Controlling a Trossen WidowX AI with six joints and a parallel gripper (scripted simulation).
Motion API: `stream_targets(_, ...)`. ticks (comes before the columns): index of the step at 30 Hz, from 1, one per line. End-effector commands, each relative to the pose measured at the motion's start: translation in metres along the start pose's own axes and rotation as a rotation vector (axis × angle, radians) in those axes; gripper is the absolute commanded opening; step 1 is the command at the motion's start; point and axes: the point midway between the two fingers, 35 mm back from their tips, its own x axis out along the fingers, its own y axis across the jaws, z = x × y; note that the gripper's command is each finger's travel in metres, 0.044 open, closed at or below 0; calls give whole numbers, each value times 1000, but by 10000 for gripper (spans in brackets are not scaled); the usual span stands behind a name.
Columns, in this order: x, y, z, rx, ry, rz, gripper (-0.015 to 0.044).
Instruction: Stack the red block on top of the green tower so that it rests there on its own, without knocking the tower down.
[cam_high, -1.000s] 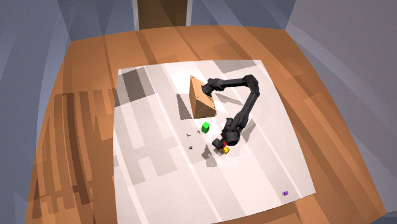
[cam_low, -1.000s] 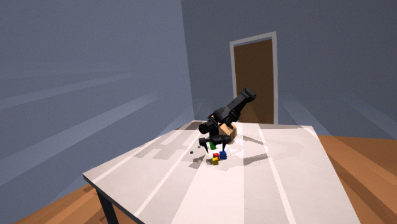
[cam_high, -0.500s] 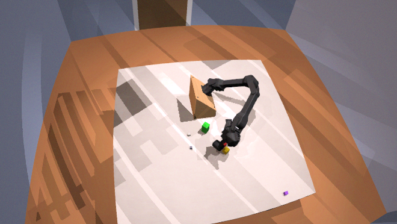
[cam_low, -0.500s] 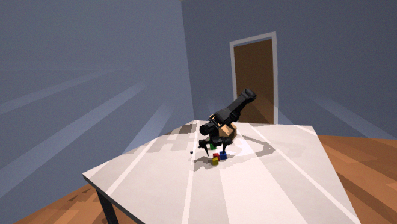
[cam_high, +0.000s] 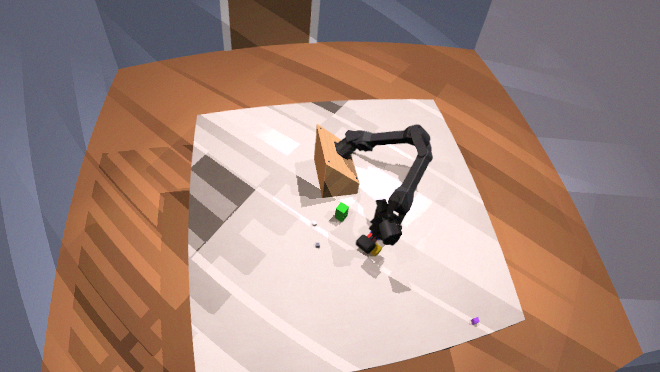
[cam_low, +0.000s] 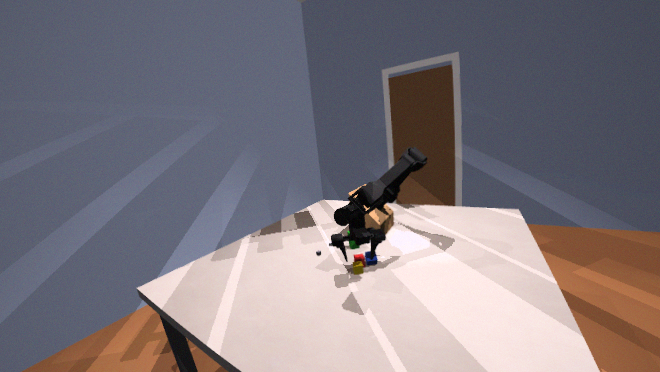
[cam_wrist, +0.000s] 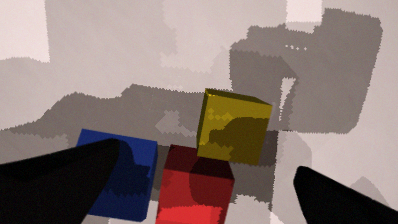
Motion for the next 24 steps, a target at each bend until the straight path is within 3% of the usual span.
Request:
stream_targets(1,21,5,-18,12,71,16,440)
stream_targets(17,21,5,-18,12,71,16,440)
stream_targets(24,21,5,-18,12,71,16,256)
